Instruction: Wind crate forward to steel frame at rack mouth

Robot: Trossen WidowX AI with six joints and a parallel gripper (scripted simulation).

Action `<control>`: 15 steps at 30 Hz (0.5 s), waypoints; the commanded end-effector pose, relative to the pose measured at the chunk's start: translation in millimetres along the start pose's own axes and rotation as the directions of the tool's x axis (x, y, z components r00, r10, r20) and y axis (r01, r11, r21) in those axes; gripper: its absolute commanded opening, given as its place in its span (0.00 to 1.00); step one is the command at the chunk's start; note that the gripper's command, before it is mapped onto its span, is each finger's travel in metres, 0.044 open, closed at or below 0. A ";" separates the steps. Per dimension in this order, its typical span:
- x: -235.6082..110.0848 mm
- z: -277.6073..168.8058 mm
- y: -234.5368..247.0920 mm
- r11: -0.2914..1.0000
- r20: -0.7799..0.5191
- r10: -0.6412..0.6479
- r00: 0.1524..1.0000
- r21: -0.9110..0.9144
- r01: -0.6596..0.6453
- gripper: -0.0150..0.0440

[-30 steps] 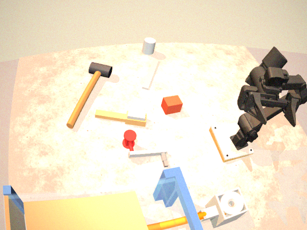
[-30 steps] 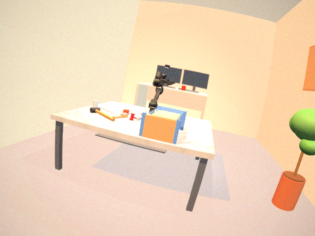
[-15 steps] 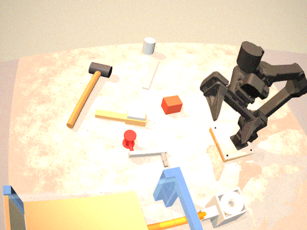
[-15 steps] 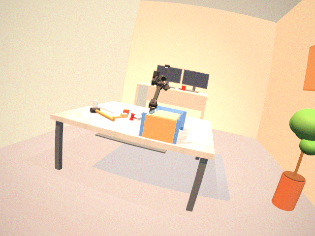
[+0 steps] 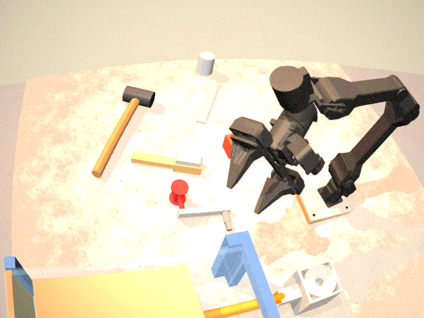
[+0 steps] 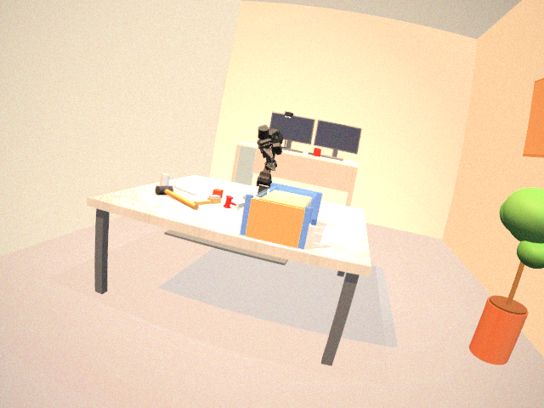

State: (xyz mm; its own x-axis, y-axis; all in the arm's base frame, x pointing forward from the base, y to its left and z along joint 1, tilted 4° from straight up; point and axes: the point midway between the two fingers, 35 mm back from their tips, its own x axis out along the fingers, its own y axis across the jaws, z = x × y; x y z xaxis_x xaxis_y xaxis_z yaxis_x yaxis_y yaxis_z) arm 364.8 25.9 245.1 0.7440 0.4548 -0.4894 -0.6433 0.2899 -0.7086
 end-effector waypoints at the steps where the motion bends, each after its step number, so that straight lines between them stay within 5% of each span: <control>1: 29.7 -69.0 23.7 0.864 -0.245 0.247 0.937 -0.381 -0.328 1.00; 9: 39.8 -120.0 56.9 0.504 -0.386 0.480 0.788 -0.614 -0.608 1.00; 15: 38.5 -153.8 84.9 0.122 -0.449 0.647 0.616 -0.737 -0.665 1.00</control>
State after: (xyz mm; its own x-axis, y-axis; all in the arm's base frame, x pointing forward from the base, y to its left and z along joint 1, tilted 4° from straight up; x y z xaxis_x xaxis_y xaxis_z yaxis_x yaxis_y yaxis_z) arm 381.1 -24.8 148.0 0.4651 0.2369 -0.8530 -0.7181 -0.4624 -0.5200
